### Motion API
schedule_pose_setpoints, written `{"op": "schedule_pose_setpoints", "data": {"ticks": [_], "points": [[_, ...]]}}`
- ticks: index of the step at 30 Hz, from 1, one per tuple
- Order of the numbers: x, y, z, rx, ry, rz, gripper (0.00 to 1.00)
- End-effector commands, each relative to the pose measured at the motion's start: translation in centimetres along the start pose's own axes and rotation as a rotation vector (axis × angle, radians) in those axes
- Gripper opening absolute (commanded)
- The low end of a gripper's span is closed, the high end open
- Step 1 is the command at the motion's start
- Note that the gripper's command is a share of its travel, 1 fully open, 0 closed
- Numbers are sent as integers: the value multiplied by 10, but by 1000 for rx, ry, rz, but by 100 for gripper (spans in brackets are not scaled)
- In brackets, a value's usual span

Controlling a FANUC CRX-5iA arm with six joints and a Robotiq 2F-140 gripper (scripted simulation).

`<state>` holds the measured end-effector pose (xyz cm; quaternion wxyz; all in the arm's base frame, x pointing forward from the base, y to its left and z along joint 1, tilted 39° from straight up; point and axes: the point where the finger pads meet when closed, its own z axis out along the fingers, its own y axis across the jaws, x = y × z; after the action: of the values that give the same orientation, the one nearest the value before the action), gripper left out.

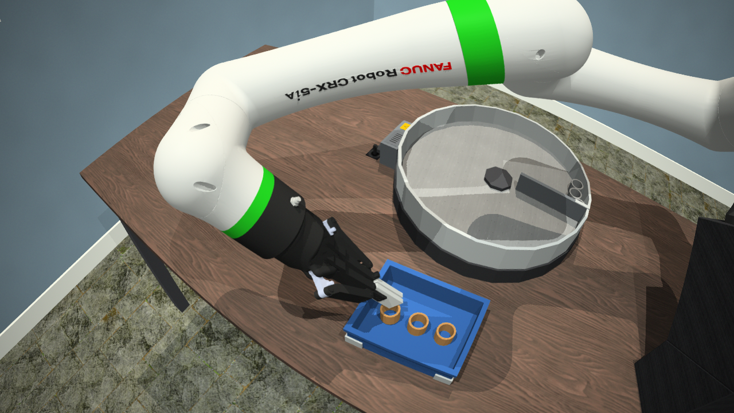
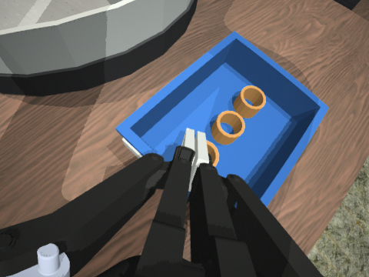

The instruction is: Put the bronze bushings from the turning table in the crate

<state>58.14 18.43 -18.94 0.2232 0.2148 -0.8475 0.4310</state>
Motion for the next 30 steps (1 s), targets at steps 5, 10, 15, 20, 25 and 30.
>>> {"op": "schedule_pose_setpoints", "data": {"ticks": [5,10,15,20,25,30], "points": [[0,0,0,0,-1,0,7],[0,0,0,0,-1,0,7],[0,0,0,0,-1,0,7],[0,0,0,0,-1,0,7],[0,0,0,0,-1,0,7],[0,0,0,0,-1,0,7]]}}
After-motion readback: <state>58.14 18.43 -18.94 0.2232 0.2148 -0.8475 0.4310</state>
